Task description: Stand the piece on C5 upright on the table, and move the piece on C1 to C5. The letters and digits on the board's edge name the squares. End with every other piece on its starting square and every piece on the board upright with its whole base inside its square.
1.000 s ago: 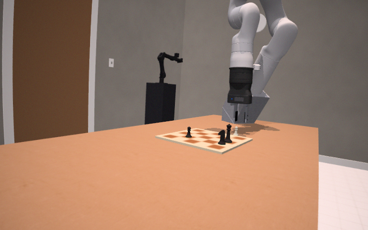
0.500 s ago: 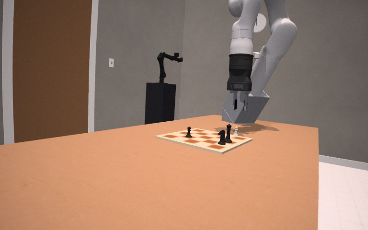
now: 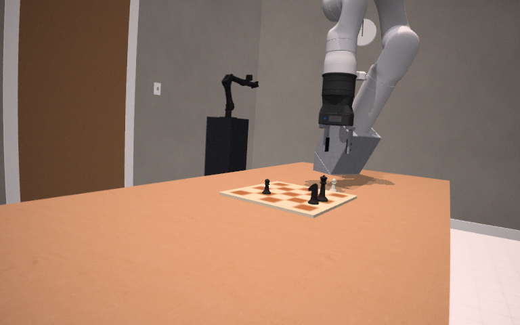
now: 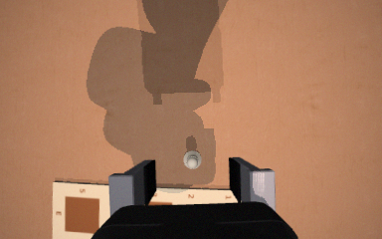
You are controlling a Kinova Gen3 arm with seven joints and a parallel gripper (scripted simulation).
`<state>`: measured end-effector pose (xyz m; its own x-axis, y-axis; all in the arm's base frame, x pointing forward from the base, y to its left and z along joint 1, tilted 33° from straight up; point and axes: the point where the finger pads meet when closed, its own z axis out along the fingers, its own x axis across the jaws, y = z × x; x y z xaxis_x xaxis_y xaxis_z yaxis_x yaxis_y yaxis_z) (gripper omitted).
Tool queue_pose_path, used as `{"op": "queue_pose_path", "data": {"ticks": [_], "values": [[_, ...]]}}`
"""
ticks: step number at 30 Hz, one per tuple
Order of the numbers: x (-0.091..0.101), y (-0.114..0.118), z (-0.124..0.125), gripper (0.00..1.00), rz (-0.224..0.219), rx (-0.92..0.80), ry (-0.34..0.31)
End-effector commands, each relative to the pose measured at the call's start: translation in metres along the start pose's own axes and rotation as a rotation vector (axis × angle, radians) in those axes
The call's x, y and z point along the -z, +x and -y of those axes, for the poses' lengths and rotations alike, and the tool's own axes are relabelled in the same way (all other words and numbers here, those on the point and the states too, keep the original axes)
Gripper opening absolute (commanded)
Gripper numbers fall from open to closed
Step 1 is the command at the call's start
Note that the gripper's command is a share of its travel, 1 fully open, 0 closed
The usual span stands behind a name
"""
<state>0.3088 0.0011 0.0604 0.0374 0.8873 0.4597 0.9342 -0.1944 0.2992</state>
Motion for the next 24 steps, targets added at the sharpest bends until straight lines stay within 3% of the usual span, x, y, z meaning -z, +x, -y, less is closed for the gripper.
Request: {"op": "queue_pose_path", "data": {"ticks": [1,16,20,24], "values": [[0.0,0.0,0.0,1.0,0.001,0.0,-0.001],[0.0,-0.001,-0.004,1.0,0.005,-0.023,0.0],[0.001,-0.005,-0.022,1.0,0.022,-0.139,0.002],[0.005,-0.005,-0.057,1.0,0.037,-0.341,0.0]]}}
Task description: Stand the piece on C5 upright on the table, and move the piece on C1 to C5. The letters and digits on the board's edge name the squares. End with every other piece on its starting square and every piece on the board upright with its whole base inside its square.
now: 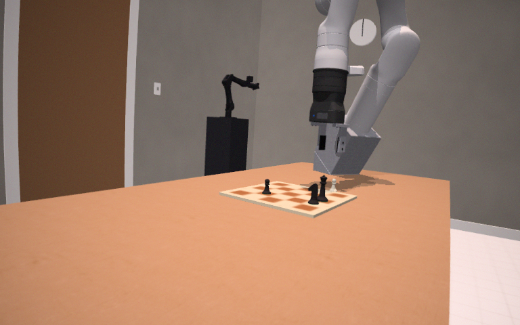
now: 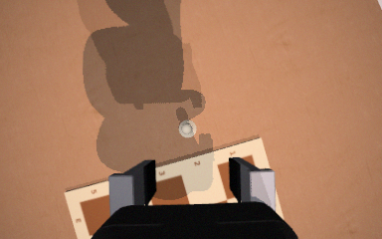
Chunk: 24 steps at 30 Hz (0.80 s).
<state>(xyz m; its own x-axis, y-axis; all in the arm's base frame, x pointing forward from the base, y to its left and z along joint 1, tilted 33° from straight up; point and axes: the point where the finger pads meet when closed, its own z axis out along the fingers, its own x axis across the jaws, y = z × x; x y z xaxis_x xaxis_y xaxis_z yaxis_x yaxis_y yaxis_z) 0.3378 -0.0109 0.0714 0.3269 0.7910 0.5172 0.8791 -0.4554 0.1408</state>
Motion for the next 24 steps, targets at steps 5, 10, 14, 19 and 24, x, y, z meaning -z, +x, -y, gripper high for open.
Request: {"op": "queue_pose_path", "data": {"ticks": [5,10,14,19,24], "values": [[0.012,0.035,-0.066,1.0,0.01,-0.295,-0.011],[0.018,0.051,-0.084,1.0,-0.006,-0.403,-0.009],[0.022,0.061,-0.093,1.0,-0.017,-0.462,-0.007],[0.022,0.061,-0.094,0.79,-0.018,-0.465,-0.007],[0.022,0.061,-0.094,0.79,-0.018,-0.465,-0.007]]}}
